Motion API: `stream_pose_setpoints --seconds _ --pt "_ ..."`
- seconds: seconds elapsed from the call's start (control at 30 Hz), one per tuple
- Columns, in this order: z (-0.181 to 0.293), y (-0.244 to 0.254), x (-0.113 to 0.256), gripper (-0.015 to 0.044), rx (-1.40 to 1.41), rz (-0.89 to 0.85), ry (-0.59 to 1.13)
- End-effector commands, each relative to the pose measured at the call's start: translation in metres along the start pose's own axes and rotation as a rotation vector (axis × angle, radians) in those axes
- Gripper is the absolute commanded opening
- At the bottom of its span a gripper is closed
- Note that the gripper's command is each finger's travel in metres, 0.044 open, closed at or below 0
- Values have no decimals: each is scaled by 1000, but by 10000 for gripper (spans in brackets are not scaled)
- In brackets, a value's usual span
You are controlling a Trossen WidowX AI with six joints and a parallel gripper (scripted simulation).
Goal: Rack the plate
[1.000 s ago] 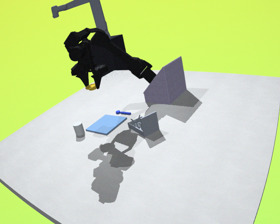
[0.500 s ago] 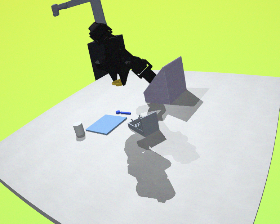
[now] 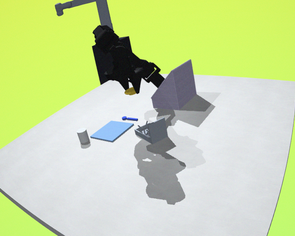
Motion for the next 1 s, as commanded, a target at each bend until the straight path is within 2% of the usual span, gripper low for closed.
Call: stream_pose_setpoints --seconds 0.0,0.5,0.97 --pt "-4 -4 -11 0 74 -36 68" --pt "-19 -14 -53 0 338 -230 255" --pt "-29 -25 -88 0 566 -489 317"
Point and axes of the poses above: the point midway between the two fingers, 35 mm back from their tips, its own x axis back along the fingers, its own y axis across the jaws, z = x × y, the point moved 9 cm from there along x, back along the fingers, and after that the axes turned 12 degrees about -x, right-handed, at the moved point
